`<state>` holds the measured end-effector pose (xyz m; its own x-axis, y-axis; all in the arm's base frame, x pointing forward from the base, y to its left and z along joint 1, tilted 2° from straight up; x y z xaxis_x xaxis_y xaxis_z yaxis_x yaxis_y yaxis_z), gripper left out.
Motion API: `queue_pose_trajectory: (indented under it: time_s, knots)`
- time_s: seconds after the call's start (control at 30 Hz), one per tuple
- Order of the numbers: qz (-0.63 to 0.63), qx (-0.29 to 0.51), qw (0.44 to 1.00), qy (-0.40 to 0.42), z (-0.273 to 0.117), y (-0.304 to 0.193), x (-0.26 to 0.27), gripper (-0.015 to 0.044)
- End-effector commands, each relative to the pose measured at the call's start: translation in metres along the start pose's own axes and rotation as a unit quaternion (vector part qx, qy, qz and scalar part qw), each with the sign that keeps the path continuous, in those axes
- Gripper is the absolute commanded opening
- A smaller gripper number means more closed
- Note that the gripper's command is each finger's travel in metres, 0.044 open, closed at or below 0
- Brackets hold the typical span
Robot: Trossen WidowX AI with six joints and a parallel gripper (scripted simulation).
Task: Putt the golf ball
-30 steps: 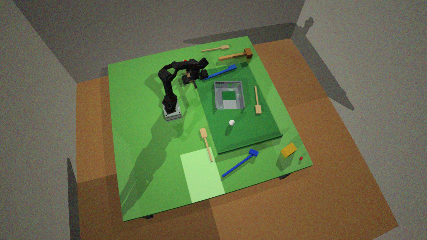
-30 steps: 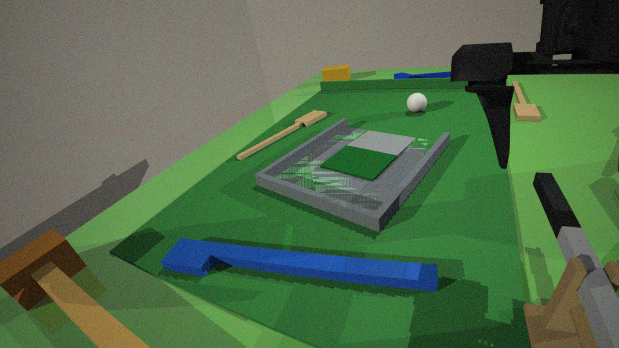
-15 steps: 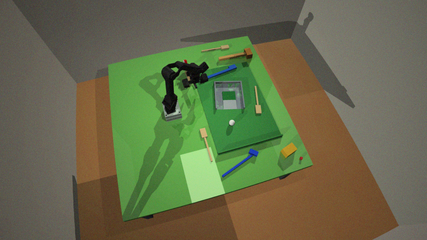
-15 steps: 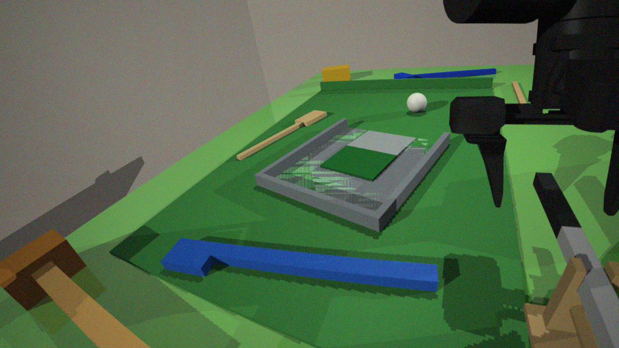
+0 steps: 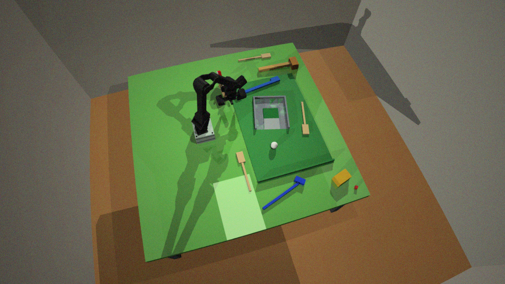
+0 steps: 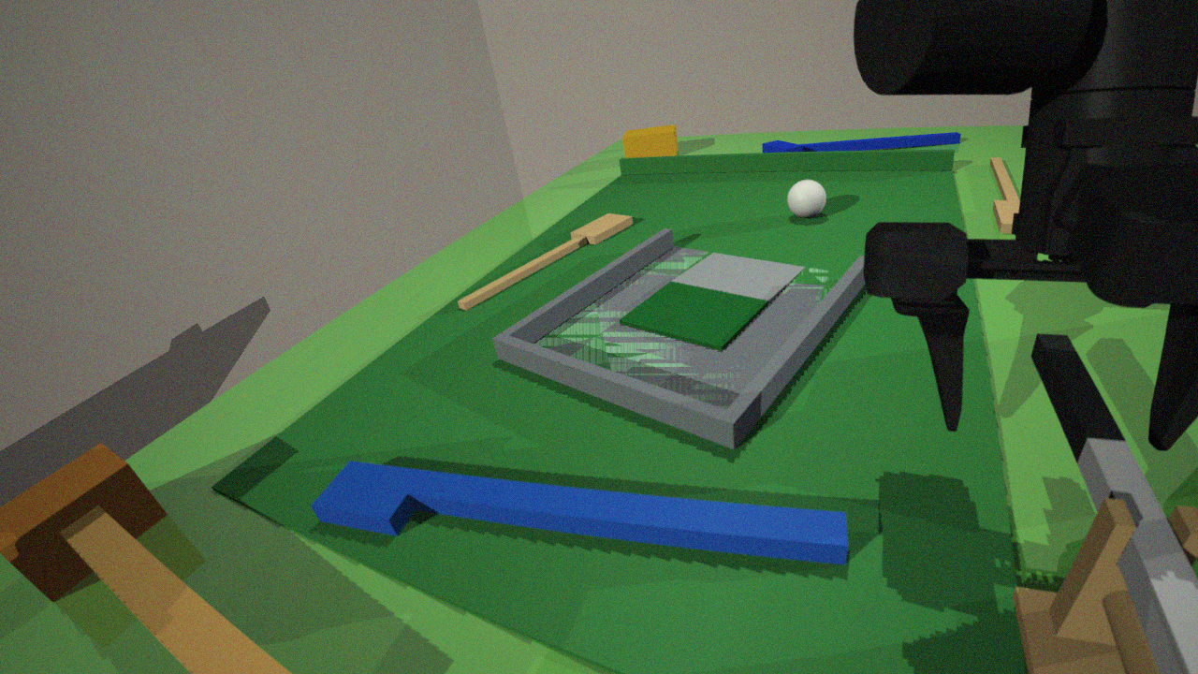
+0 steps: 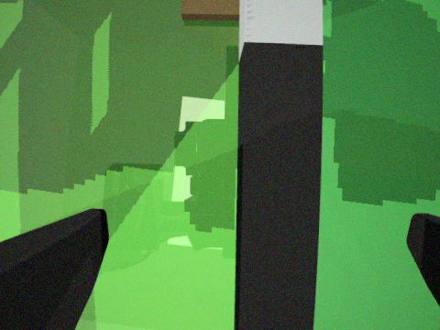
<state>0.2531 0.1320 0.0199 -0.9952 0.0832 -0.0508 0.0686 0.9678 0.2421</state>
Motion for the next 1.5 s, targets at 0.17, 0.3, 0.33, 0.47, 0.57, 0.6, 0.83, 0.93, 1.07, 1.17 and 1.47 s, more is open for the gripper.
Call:
queue_pose_trajectory:
  time_s: [0.17,0.3,0.33,0.47,0.57,0.6,0.83,0.93,1.07,1.17,1.47]
  knots:
    - [0.000,0.000,1.000,0.001,0.002,-0.001,0.000,0.0335]
    - [0.000,0.000,1.000,0.001,0.002,-0.001,0.000,0.0230]
    - [0.000,0.000,1.000,0.001,0.002,-0.001,0.000,0.0204]
    - [0.000,0.000,1.000,0.001,0.002,-0.001,0.000,0.0099]
    - [0.000,0.000,1.000,0.001,0.002,-0.001,0.000,0.0059]
    - [0.000,0.000,1.000,0.001,0.002,-0.001,0.000,0.0052]
    - [0.000,0.000,1.000,0.001,-0.001,0.000,0.000,0.0000]
    - [0.000,0.000,1.000,0.001,-0.013,0.005,-0.002,0.0000]
    - [0.000,0.000,1.000,0.001,-0.037,0.012,-0.004,0.0000]
    - [0.000,0.000,1.000,0.001,-0.057,0.018,-0.004,0.0000]
    - [0.000,0.004,1.000,0.002,-0.088,0.022,0.000,0.0000]
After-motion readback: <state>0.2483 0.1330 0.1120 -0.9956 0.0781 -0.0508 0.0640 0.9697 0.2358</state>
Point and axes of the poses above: the point midway between the two fingers, 35 mm back from their tips, its own z axis out along the fingers, its own x axis across the jaws, y = z × x, the point moved 2 cm from there along -z, back along the fingers, and after that the axes turned 1 degree about z, right-handed, at the moved point
